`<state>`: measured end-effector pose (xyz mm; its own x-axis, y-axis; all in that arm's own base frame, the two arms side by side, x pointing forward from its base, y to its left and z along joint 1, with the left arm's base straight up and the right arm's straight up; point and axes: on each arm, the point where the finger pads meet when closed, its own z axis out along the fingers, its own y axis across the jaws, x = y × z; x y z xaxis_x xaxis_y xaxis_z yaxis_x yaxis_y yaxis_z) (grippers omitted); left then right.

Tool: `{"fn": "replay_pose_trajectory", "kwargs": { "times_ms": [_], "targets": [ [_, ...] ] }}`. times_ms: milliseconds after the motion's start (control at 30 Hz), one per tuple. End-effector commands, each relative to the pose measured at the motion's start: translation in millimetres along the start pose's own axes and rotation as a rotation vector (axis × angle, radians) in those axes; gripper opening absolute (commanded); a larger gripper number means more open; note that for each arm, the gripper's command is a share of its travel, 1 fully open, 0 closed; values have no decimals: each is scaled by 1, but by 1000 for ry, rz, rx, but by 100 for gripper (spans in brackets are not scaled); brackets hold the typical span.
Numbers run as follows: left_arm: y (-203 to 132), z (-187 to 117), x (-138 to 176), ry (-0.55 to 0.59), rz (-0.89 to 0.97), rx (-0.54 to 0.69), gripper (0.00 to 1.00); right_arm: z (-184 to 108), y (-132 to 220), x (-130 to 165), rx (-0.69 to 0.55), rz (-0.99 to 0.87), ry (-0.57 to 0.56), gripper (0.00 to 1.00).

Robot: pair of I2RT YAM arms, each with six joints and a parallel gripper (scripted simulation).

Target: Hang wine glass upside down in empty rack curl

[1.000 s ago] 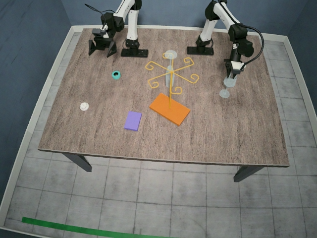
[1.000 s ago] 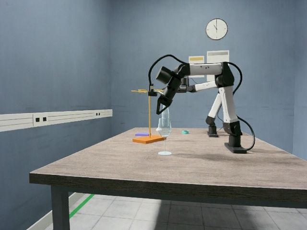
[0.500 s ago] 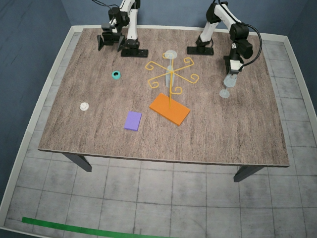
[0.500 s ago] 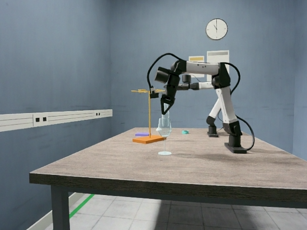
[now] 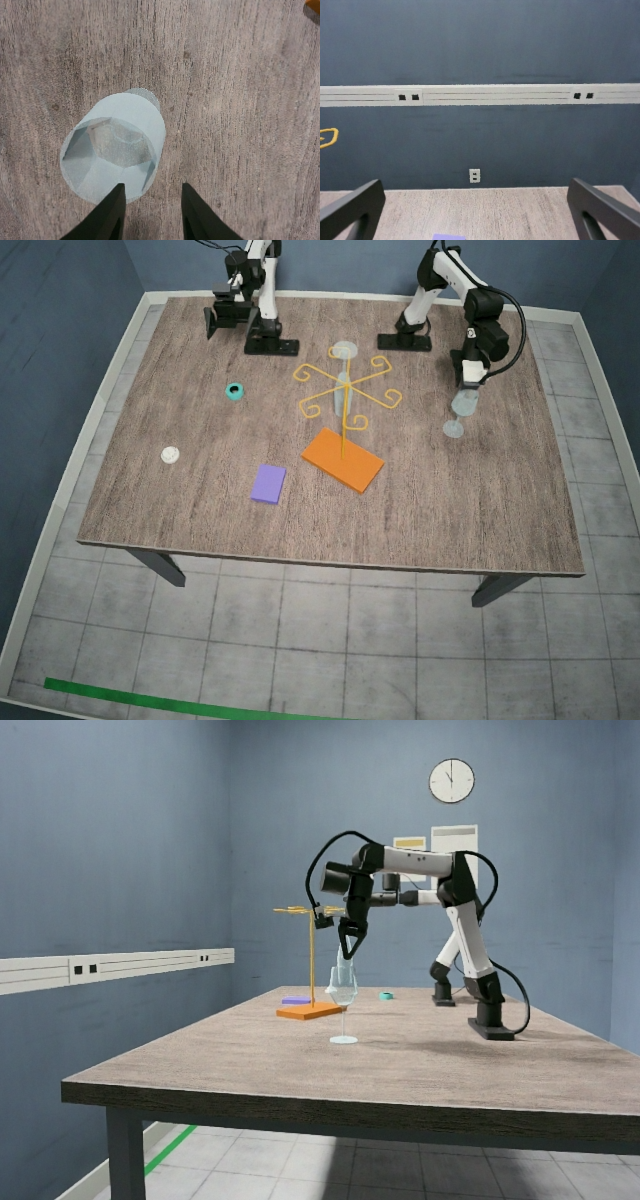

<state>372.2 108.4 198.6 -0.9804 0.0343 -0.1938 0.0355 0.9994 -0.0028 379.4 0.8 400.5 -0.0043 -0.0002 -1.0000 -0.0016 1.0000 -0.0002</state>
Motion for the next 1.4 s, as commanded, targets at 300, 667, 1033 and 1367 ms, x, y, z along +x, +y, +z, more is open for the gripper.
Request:
{"fn": "replay_pose_trajectory", "kwargs": {
  "times_ms": [300, 667, 1033, 1367],
  "targets": [
    [1, 4, -6, -49, -2, -19, 31, -1, 0, -6, -3, -1, -5, 100],
    [-4, 21, -3, -33, 7, -12, 31, -1, 0, -6, -3, -1, -5, 100],
    [1, 32, -7, -43, -1, -19, 31, -1, 0, -6, -3, -1, -5, 100],
    [5, 32, -8, -49, 4, -11, 0, -1, 0, -6, -3, -1, -5, 100]
  ]
}}
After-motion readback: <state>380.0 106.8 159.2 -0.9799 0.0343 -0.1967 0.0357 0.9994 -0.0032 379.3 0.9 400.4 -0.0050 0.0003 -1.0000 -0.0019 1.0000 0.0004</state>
